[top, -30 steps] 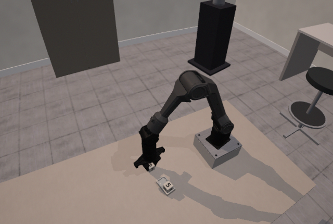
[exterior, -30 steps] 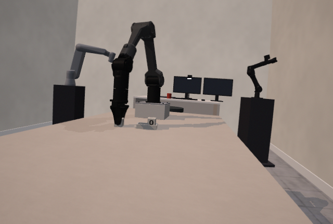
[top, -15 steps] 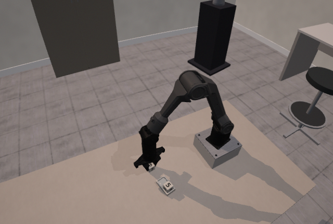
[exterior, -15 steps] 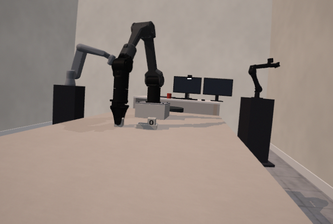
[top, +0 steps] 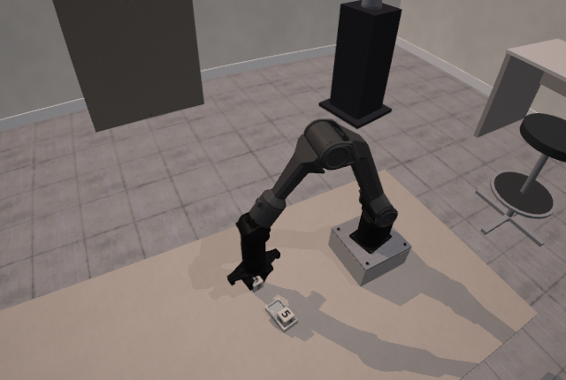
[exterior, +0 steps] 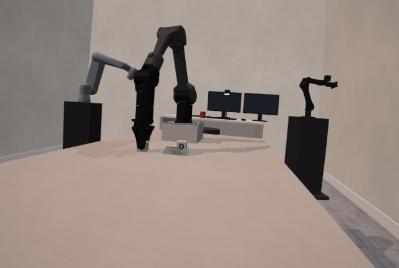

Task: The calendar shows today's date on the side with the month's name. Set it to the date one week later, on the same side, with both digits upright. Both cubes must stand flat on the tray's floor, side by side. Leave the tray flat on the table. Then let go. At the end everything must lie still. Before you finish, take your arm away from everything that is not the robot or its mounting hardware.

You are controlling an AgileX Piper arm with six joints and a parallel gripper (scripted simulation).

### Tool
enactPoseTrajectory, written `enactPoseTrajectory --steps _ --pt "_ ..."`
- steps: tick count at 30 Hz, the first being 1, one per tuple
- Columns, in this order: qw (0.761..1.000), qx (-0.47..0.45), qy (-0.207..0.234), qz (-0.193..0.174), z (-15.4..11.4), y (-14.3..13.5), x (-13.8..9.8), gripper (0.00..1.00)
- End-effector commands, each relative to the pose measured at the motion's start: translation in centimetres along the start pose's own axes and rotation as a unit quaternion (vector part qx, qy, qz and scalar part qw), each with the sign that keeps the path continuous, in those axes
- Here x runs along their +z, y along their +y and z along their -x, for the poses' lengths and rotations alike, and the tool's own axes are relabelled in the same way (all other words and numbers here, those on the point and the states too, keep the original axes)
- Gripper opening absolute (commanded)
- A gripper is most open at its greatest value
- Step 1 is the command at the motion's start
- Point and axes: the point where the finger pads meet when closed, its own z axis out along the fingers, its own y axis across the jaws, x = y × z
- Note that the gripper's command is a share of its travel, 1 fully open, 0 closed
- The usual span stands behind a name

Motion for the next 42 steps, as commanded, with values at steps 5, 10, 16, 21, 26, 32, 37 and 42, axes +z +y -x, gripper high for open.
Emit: enactPoseTrajectory --steps 5,10,16,21,26,32,37,42 --pt "1.000 0.001 -0.001 0.002 0.1 0.1 -0.8 0.38" --pt "1.000 0.000 -0.001 0.002 0.0 0.1 -3.7 0.38" --pt "1.000 0.000 -0.001 0.002 0.0 0.1 -8.1 0.38" --pt "1.000 0.000 -0.001 0.002 0.0 0.1 -9.5 0.38" --pt "1.000 0.000 0.000 0.000 0.0 0.0 -10.0 0.38" --pt "1.000 0.000 0.000 0.000 0.0 0.0 -10.0 0.38" --pt "1.000 -0.001 0.000 0.000 -2.0 0.1 -10.3 0.38" --pt "1.000 -0.010 0.000 0.000 -9.2 -0.5 -11.0 0.38"
